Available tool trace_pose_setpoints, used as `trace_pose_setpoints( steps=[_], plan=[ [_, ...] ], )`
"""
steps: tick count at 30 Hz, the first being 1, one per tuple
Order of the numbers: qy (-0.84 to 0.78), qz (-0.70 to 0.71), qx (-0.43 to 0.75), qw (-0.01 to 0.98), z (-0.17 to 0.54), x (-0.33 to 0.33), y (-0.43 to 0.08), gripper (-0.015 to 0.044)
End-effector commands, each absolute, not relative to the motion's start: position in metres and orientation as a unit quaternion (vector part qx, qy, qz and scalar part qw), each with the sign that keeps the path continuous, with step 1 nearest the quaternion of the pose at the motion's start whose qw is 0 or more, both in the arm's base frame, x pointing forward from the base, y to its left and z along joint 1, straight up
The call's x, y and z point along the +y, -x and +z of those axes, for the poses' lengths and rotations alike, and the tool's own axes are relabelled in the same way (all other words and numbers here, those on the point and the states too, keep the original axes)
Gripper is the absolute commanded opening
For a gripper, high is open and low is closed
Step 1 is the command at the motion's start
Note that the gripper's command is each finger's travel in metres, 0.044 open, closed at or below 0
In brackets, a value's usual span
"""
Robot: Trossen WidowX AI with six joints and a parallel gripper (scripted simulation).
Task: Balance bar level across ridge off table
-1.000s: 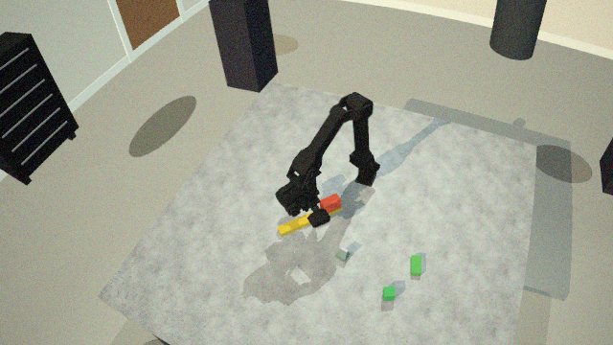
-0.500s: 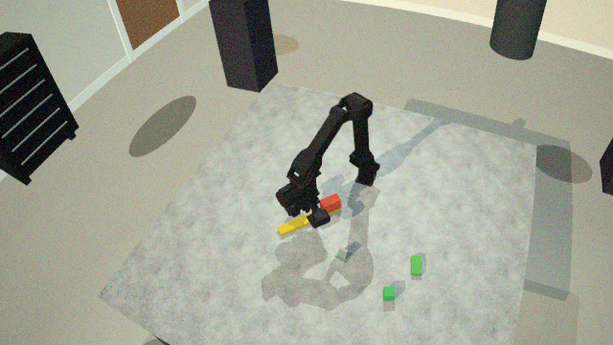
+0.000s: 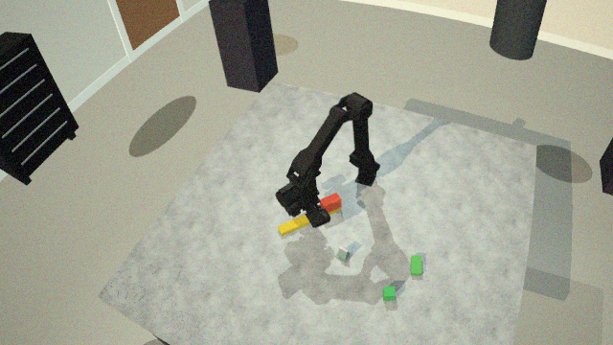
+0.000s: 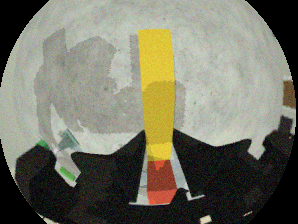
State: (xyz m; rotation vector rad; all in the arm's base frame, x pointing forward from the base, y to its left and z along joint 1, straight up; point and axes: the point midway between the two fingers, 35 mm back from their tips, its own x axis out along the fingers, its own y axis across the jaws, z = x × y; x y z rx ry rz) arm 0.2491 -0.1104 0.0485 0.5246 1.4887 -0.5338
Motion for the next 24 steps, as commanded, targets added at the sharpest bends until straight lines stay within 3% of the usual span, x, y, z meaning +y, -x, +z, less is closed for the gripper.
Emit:
trace_pose_setpoints(
  steps=[1, 24],
  plan=[
    [-0.233, -0.237, 0.658, 0.675, 0.058, -0.111, -0.251, 0.0],
    [-0.233, -0.235, 0.659, 0.676, 0.117, -0.111, -0.251, 0.0]
  ],
)
